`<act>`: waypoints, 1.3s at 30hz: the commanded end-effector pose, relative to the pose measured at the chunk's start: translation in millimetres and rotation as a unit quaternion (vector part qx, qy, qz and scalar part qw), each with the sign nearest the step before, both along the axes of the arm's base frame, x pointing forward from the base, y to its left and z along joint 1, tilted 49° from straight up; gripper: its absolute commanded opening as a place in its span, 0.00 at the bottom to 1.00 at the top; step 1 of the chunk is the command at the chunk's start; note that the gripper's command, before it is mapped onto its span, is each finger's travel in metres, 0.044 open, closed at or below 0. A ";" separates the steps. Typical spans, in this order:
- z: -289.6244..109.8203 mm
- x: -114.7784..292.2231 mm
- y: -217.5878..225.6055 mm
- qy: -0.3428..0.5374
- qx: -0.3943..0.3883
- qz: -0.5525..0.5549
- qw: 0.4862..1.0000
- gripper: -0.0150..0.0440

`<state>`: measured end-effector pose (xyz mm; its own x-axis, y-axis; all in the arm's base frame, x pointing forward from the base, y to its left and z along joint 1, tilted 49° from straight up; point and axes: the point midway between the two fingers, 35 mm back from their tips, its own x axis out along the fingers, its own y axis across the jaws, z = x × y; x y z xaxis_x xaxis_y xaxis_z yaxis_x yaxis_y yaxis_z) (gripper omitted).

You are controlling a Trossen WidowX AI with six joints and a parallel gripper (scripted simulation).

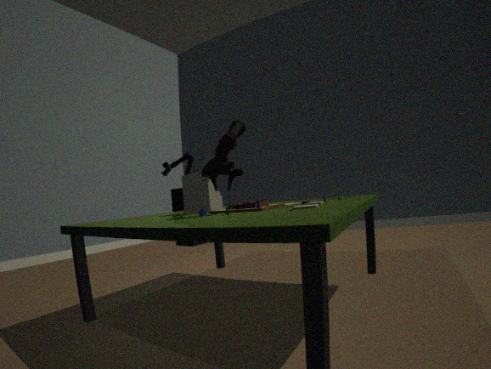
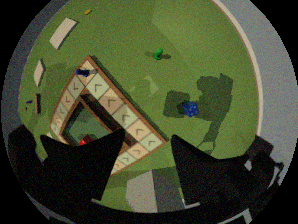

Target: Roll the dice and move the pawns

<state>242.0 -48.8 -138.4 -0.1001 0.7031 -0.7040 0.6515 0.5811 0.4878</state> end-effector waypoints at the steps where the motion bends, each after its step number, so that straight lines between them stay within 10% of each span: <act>1: -52.6 -31.7 -32.0 -0.127 0.027 0.118 0.985 0.72; 39: -114.9 -57.6 -12.6 -0.222 0.054 0.198 0.953 0.72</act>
